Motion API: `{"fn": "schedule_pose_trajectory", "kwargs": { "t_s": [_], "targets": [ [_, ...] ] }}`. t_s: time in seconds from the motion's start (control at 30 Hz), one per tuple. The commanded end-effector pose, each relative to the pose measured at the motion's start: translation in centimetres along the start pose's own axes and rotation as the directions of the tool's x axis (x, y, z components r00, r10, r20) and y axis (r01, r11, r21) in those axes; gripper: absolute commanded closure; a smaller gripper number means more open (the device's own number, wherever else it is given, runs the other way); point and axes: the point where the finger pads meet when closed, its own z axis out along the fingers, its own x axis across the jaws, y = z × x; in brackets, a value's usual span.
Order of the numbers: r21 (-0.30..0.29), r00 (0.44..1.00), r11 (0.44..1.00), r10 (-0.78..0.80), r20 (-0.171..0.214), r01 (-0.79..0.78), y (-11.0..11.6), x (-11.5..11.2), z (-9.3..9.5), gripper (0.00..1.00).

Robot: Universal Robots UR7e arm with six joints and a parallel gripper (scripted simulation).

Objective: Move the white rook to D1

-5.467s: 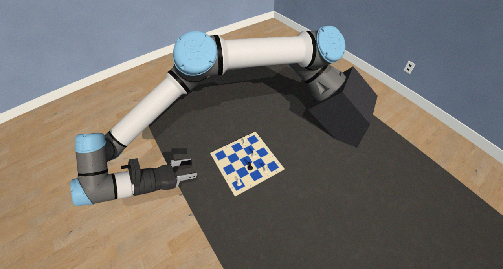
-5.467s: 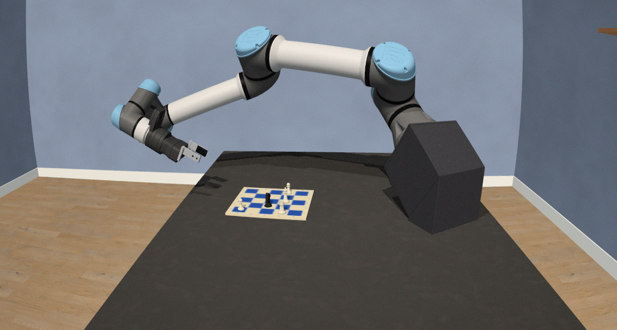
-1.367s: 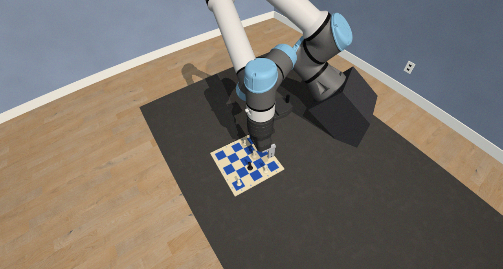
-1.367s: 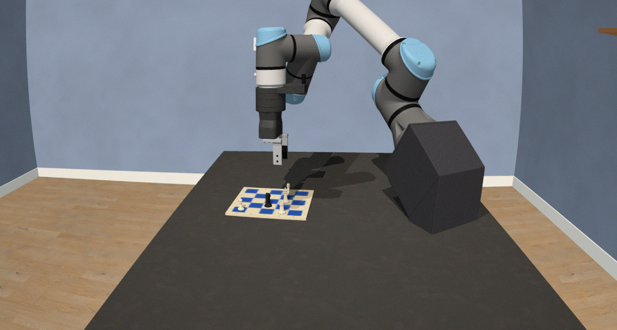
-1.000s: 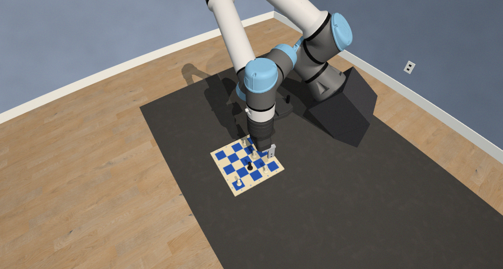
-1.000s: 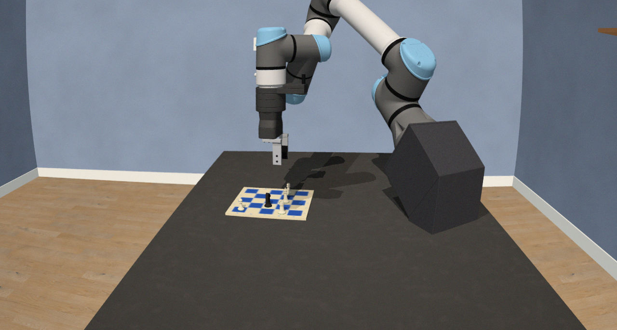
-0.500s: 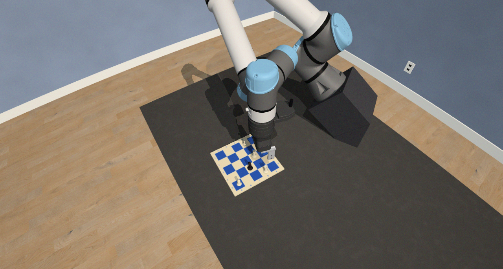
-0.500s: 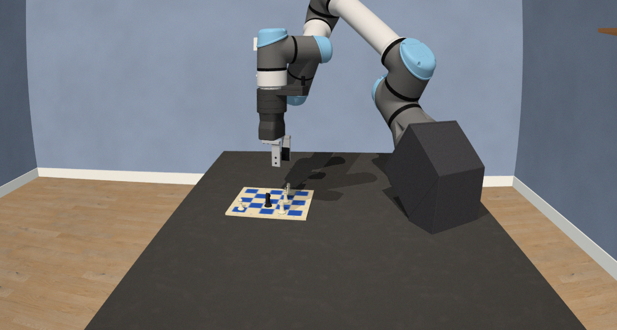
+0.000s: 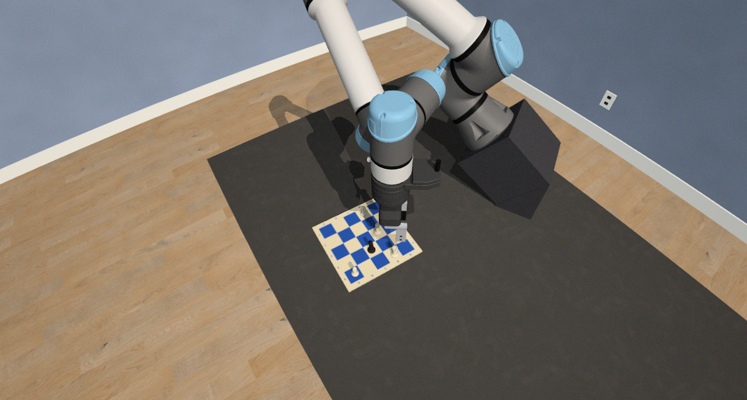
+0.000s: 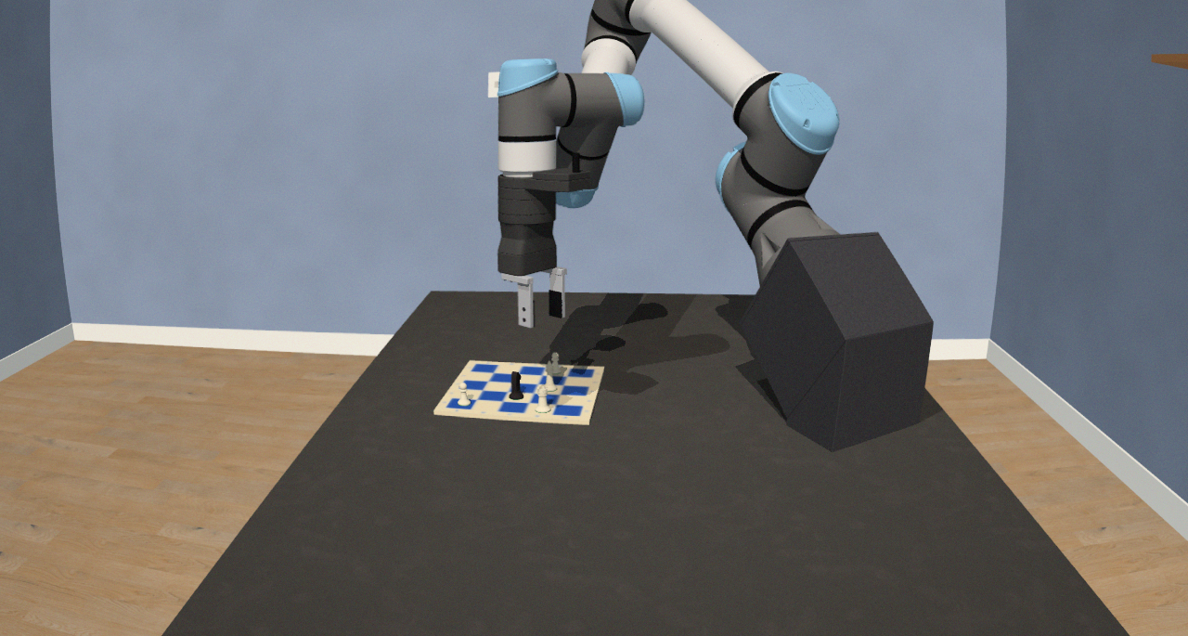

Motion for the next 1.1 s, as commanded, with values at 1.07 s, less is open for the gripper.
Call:
{"fn": "schedule_pose_trajectory", "kwargs": {
  "t_s": [1.07],
  "targets": [
    [-0.001,0.121,0.121,0.993,0.001,-0.993,0.0,1.4,2.5,0.00]
  ]
}}
